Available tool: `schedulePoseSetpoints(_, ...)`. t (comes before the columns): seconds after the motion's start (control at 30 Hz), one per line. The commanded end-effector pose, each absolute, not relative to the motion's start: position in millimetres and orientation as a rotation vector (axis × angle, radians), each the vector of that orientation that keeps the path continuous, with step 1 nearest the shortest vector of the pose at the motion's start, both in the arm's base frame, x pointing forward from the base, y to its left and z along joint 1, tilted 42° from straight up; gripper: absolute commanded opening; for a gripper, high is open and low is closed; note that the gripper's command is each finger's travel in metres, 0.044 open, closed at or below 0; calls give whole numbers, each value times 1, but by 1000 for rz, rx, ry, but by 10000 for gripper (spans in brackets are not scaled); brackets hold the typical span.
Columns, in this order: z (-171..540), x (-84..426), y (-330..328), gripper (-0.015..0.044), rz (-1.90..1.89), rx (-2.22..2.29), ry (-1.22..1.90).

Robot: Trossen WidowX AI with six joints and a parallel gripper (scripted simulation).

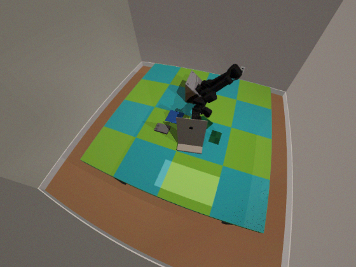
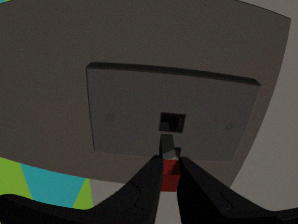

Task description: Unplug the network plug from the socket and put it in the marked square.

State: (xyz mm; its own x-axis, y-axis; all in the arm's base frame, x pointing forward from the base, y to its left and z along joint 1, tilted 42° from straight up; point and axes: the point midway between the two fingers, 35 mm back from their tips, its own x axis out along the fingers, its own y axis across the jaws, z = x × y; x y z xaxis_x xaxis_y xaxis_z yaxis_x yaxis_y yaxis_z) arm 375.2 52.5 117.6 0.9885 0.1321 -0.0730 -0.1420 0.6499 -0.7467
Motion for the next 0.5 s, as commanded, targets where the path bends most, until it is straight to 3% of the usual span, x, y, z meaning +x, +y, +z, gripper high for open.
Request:
schedulePoseSetpoints(0.0, 117, 372, 52, 0, 159, -847, 12)
schedulePoseSetpoints(0.47, 116, 364, 49, 0, 159, -848, 12)
